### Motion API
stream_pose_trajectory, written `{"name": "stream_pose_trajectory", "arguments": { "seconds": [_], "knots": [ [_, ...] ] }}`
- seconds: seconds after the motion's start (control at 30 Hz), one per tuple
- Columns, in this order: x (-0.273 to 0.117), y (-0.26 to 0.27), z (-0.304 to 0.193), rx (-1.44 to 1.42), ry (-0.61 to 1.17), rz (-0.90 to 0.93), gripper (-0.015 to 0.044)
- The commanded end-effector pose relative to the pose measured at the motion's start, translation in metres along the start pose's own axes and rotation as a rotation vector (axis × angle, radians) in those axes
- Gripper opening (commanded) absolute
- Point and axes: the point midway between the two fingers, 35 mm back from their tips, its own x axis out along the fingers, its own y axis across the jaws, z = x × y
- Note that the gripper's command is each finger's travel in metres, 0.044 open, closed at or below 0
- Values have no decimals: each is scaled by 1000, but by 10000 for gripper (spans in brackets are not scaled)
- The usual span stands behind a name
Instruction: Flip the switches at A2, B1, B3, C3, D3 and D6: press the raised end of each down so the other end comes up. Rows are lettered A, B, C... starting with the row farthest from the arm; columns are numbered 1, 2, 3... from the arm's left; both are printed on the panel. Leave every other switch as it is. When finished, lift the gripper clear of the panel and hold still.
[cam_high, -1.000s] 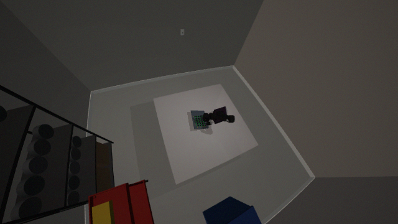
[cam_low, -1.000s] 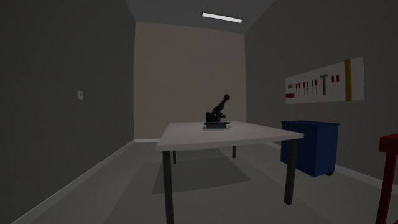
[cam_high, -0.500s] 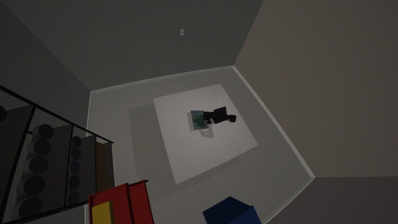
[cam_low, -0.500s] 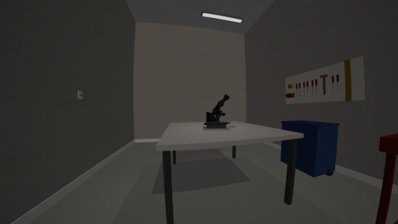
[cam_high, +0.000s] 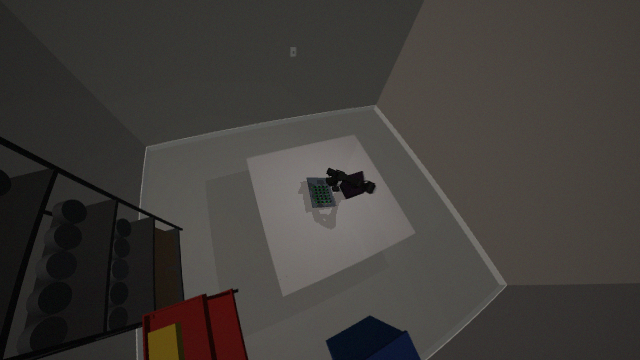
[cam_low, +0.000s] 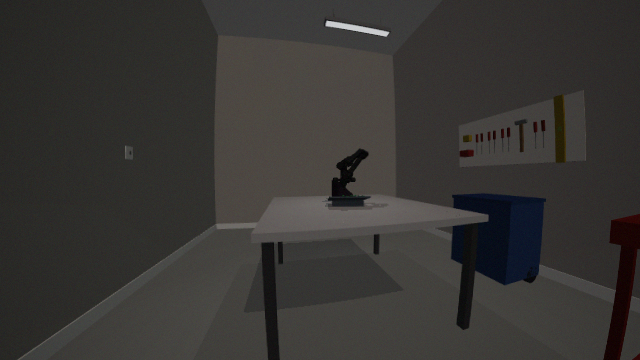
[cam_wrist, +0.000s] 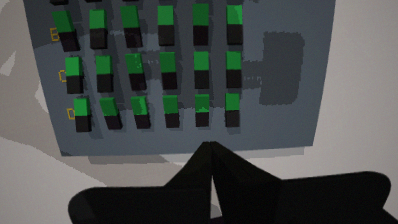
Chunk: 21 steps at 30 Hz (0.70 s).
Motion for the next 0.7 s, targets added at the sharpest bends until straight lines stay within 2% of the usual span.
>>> {"name": "stream_pose_trajectory", "arguments": {
  "seconds": [0.0, 0.13, 0.27, 0.67],
  "knots": [
    [0, -30, -4, -3, -1, 4, 0],
    [3, -31, -4, -3, -2, 5, 0],
    [34, -31, -5, -3, -26, 6, 0],
    [46, -30, -5, -3, -27, 8, 0]
  ]
}}
